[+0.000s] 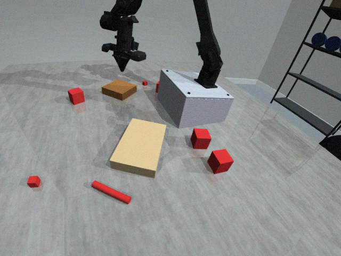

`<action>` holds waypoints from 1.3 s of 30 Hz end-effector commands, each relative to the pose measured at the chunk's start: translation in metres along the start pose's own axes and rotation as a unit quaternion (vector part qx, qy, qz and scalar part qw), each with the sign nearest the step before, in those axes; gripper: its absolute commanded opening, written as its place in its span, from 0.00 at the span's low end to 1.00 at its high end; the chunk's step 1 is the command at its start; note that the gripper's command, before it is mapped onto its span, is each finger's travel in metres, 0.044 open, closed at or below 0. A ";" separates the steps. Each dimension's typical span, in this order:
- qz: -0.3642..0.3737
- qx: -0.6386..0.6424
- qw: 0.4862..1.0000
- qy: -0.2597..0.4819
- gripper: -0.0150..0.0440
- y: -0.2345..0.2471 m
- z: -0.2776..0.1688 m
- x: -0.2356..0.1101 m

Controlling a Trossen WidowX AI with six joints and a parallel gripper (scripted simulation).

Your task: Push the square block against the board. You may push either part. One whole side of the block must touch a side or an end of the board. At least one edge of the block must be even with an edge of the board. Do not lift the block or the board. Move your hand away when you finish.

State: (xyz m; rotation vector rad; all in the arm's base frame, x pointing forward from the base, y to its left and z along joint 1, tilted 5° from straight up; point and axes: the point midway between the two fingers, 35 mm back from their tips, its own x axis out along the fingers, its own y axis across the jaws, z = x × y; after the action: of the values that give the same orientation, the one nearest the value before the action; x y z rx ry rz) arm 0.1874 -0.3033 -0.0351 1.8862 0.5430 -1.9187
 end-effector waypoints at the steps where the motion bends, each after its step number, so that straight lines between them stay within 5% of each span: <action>1: -0.023 -0.002 1.000 0.000 0.25 -0.010 0.000 0.046; 39: -0.023 -0.002 1.000 0.002 0.25 -0.008 -0.050 0.049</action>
State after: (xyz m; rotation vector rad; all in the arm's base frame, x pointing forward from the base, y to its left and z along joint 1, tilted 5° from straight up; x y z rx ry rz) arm 0.2198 -0.2772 -0.0803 1.8870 0.5792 -1.9375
